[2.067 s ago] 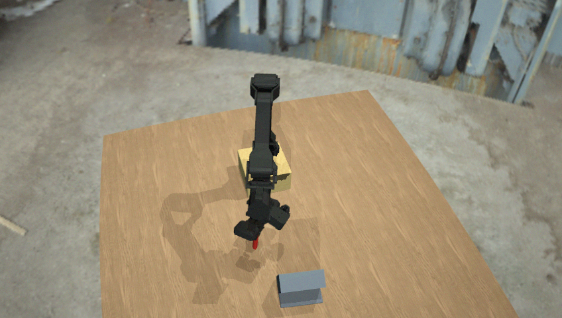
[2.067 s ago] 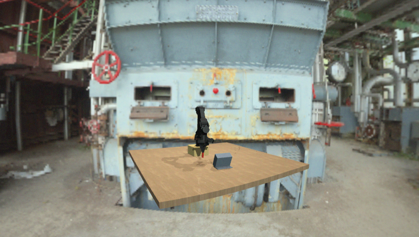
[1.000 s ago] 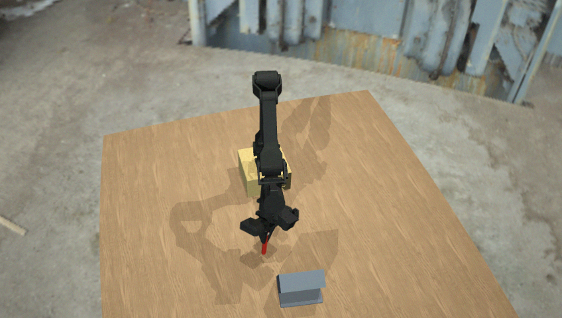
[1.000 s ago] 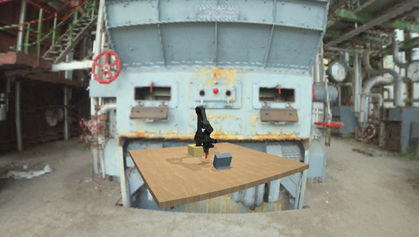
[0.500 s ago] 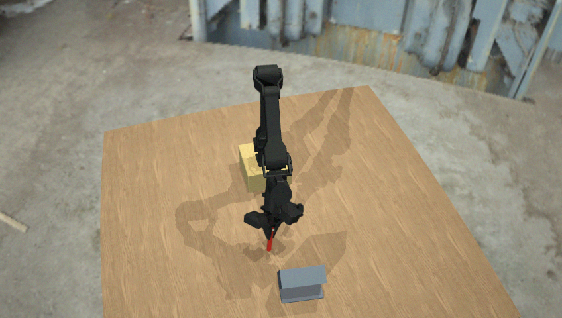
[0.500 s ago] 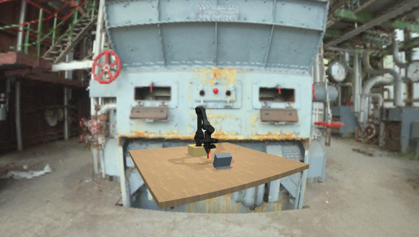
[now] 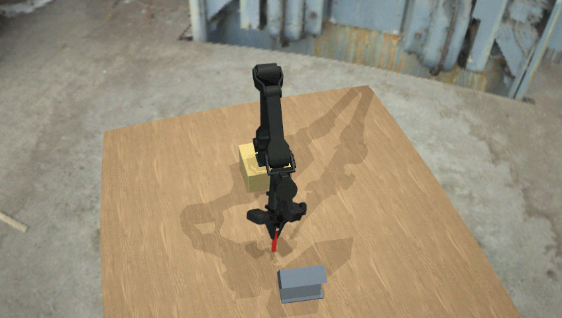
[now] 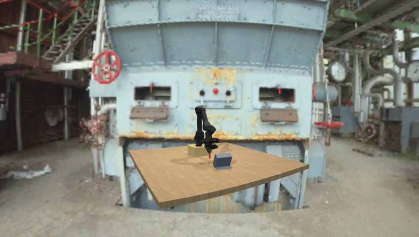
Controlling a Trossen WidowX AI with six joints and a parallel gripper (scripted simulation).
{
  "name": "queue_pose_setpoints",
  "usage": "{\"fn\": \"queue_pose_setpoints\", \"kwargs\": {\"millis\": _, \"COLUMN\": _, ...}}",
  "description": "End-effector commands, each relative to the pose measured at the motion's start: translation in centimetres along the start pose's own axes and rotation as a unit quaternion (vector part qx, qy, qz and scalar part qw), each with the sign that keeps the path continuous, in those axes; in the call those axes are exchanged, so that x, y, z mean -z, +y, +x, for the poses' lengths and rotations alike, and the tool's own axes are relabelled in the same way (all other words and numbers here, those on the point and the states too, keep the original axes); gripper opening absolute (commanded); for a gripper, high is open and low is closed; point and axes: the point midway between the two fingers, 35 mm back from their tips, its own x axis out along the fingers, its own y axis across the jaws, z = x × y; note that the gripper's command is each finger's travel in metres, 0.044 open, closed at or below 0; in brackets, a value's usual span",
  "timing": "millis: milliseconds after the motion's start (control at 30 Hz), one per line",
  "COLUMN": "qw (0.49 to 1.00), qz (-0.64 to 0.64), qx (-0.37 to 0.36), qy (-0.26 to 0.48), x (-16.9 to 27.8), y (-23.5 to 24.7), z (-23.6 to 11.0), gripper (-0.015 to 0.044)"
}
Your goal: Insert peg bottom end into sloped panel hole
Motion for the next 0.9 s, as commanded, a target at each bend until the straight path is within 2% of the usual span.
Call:
{"fn": "queue_pose_setpoints", "kwargs": {"millis": 0, "qw": 1.0, "qz": 0.015, "qx": 0.006, "qy": -0.008, "x": -0.1, "y": 0.2, "z": -0.1, "gripper": 0.0}}
{"fn": "queue_pose_setpoints", "kwargs": {"millis": 867, "qw": 0.989, "qz": 0.119, "qx": 0.027, "qy": -0.077, "x": -1.1, "y": 2.1, "z": -0.9, "gripper": 0.0}}
